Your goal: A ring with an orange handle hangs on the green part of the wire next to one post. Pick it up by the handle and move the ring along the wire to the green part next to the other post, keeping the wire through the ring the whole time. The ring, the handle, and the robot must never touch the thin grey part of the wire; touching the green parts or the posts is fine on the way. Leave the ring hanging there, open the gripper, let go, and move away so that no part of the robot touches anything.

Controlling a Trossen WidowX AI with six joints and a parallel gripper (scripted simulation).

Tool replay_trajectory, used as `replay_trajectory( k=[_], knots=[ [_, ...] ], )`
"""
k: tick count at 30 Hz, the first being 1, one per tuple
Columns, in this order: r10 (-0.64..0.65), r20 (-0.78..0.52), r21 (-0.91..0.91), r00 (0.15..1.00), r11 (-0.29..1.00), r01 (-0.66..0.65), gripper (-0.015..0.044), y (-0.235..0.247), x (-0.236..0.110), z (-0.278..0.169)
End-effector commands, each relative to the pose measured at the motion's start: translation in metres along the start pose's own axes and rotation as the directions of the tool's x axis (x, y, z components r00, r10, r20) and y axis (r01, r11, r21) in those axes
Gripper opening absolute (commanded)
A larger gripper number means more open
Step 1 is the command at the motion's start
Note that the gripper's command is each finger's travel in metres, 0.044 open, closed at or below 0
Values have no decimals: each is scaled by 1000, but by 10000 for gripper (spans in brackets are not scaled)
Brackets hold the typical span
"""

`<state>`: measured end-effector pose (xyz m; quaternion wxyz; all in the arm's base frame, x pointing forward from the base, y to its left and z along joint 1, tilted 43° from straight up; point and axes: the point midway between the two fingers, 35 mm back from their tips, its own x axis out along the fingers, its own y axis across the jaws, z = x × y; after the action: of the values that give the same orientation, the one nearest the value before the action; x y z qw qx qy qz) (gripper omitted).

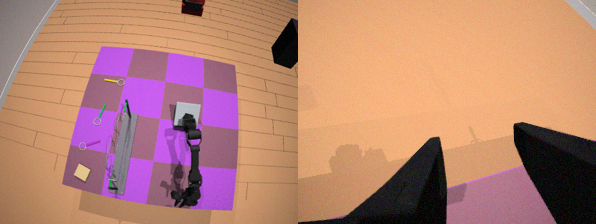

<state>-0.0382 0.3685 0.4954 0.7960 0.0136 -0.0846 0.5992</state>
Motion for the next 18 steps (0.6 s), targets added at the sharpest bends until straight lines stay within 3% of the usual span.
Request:
replay_trajectory(
  k=[1,9,14,18],
  knots=[
    [-192,-50,132,980,971,197,160,-33,33,-27],
    [-535,-120,346,837,767,540,160,-109,79,-79],
    [-745,-146,478,651,523,706,160,-174,99,-118],
    [-868,-148,575,474,315,755,160,-226,103,-149]
  ],
)
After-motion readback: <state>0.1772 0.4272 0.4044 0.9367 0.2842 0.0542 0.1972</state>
